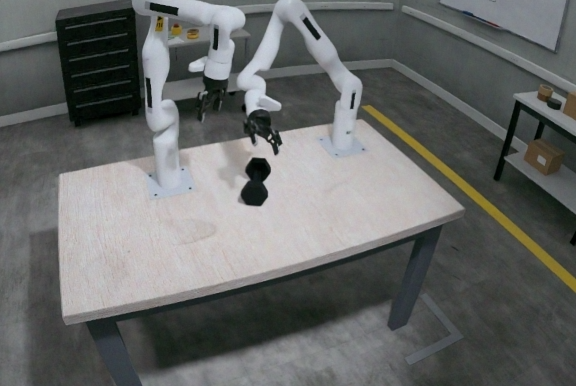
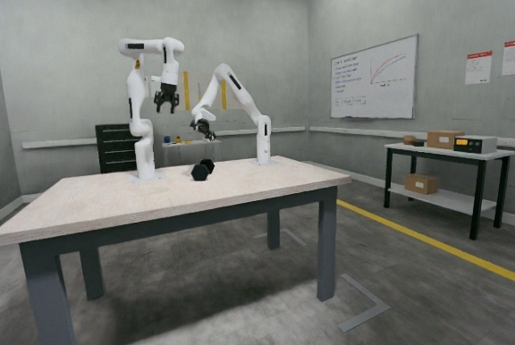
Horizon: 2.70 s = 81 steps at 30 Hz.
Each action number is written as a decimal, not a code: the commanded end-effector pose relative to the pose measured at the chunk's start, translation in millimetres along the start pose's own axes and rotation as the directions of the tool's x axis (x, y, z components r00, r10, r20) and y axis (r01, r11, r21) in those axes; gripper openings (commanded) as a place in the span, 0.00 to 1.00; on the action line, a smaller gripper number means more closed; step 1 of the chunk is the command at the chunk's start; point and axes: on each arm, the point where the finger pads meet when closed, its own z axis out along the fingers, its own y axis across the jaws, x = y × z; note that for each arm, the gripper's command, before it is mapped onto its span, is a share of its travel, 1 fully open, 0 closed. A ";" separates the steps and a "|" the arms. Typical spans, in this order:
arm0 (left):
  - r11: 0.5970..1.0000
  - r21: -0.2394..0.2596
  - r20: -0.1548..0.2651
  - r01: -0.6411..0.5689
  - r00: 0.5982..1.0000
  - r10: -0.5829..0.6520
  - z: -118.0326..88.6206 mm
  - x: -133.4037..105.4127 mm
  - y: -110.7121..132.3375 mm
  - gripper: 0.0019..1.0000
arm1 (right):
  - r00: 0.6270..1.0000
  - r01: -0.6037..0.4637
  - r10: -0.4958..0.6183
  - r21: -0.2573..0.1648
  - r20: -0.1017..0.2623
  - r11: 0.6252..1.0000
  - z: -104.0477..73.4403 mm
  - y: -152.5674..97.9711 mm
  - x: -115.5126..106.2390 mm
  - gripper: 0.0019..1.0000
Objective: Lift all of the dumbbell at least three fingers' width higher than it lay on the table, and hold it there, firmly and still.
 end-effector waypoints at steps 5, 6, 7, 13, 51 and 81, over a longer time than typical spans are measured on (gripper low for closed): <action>1.000 -0.001 0.000 0.001 1.000 -0.001 -0.1 0.6 0.6 1.00 | 1.000 0.000 0.000 0.000 0.001 1.000 -0.4 0.0 -0.1 1.00; 1.000 -0.001 0.000 0.001 1.000 -0.001 -0.1 0.6 0.6 1.00 | 1.000 0.000 0.000 0.000 0.001 1.000 -0.4 0.0 -0.1 1.00; 1.000 -0.001 0.000 0.001 1.000 -0.001 -0.1 0.6 0.6 1.00 | 1.000 0.000 0.000 0.000 0.001 1.000 -0.4 0.0 -0.1 1.00; 1.000 -0.001 0.000 0.001 1.000 -0.001 -0.1 0.6 0.6 1.00 | 1.000 0.000 0.000 0.000 0.001 1.000 -0.4 0.0 -0.1 1.00; 1.000 -0.001 0.000 0.001 1.000 -0.001 -0.1 0.6 0.6 1.00 | 0.980 -0.199 0.200 -0.044 0.011 0.979 11.3 -48.6 -8.0 1.00; 1.000 -0.001 0.000 0.001 1.000 -0.001 -0.1 0.6 0.6 1.00 | 0.629 -0.768 0.777 -0.164 -0.014 0.619 73.4 -224.5 50.9 1.00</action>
